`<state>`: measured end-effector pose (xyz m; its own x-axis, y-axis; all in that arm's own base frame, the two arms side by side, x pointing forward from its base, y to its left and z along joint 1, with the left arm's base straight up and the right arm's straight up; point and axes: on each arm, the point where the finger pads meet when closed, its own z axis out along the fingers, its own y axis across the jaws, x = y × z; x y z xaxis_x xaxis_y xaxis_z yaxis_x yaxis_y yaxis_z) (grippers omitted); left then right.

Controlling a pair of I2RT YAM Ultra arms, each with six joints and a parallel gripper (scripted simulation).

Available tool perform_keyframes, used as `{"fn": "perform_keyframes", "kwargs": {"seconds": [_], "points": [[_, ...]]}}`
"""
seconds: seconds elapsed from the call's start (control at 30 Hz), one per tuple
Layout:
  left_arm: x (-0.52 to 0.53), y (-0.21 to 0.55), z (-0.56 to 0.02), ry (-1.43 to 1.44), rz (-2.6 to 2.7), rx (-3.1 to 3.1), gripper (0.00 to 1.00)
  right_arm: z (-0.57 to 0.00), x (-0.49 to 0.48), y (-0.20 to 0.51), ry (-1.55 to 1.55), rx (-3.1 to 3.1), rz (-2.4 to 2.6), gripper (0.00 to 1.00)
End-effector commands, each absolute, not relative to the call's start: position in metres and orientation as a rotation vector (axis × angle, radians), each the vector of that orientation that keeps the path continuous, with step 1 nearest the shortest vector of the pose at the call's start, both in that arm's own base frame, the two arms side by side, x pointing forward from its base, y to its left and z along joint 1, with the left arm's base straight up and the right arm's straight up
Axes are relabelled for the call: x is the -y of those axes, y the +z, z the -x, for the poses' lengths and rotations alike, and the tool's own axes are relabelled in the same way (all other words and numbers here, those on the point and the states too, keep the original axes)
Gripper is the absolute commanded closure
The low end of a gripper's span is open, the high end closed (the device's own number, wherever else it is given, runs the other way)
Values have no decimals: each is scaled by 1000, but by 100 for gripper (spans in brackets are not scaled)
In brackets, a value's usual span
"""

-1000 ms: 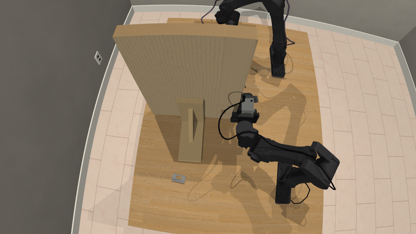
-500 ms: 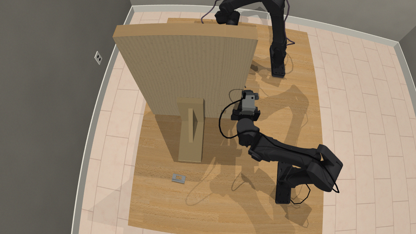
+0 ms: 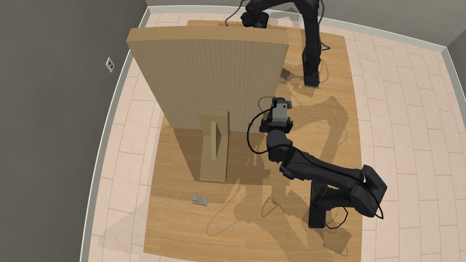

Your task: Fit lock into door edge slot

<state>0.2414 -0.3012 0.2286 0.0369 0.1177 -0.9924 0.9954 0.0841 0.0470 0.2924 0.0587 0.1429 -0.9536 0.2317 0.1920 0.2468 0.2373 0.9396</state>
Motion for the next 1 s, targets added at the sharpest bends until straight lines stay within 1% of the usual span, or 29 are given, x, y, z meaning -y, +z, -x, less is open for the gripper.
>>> {"fn": "perform_keyframes", "kwargs": {"seconds": [0.0, 0.4, 0.97], "points": [[301, 246, -243, -1044, -1249, -1280, 86, -301, -57, 152, -1909, 2485, 450, 0], [302, 246, -242, -1040, -1254, -1274, 86, -301, -57, 152, -1909, 2485, 450, 0], [304, 239, -217, -1052, -1247, -1303, 86, -301, -57, 152, -1909, 2485, 450, 0]]}}
